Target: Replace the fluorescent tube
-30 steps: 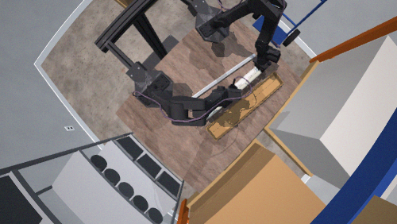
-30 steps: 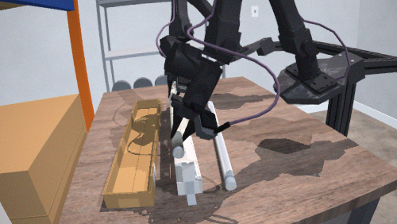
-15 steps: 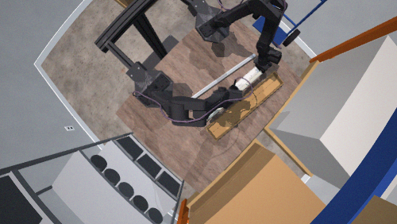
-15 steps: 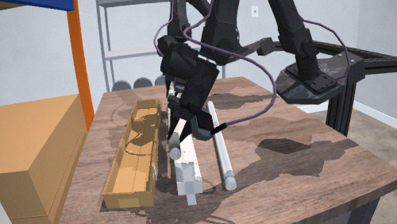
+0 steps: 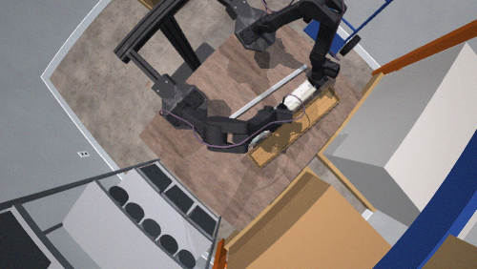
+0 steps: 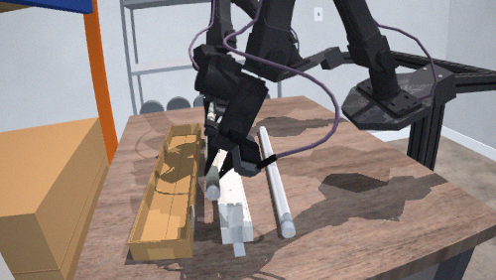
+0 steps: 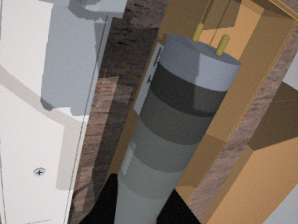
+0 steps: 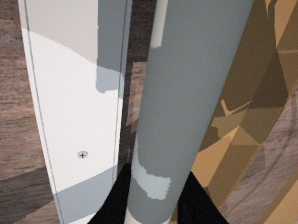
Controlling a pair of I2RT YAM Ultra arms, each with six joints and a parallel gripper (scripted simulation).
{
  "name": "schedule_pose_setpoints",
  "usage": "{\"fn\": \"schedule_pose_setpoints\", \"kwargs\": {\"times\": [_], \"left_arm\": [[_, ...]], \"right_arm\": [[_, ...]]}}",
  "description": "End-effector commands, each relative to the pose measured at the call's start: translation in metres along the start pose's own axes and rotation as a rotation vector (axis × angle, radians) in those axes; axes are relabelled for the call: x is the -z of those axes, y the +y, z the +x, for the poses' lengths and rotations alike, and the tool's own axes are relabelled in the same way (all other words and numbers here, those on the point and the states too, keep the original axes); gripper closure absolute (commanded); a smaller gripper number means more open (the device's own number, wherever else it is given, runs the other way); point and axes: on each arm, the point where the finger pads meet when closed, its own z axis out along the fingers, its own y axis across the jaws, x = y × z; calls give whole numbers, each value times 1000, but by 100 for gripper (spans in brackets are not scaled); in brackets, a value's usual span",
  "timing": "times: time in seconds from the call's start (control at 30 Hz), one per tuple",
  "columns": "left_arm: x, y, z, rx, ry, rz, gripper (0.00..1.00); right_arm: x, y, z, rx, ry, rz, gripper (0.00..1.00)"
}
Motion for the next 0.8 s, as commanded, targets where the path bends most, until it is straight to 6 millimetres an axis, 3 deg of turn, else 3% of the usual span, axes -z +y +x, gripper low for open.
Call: {"fn": "schedule_pose_setpoints", "kwargs": {"times": [0.0,0.13,0.27,0.3,0.33,0.4,0.5,0.6,0.67,0.77], "left_arm": [[-4,-8,3,-7,1,-7,89],[-3,-11,-10,9,-22,-2,89],[-7,-10,-2,-2,-7,-8,89],[2,-13,-2,-1,-11,10,89],[4,-11,2,-5,-4,8,89],[0,-23,1,-8,-5,23,89],[-6,-13,2,-4,6,-4,89],[-7,-15,2,-7,4,-6,89],[-9,-18,1,-12,0,-7,89],[-10,-21,-2,-11,-5,0,89]], "right_arm": [[-3,-10,-4,0,-6,-3,89],[17,-26,-16,-14,-51,35,89],[16,-24,-17,-28,-51,32,89],[9,-23,-15,-28,-45,30,89],[17,-31,-21,-42,-67,50,89],[10,-25,-15,-16,-43,28,89],[-3,-16,-8,-1,-14,1,89],[8,-35,-8,-30,-34,31,89],[-5,-18,-8,3,-11,-2,89],[10,-33,-15,-23,-44,30,89]]}}
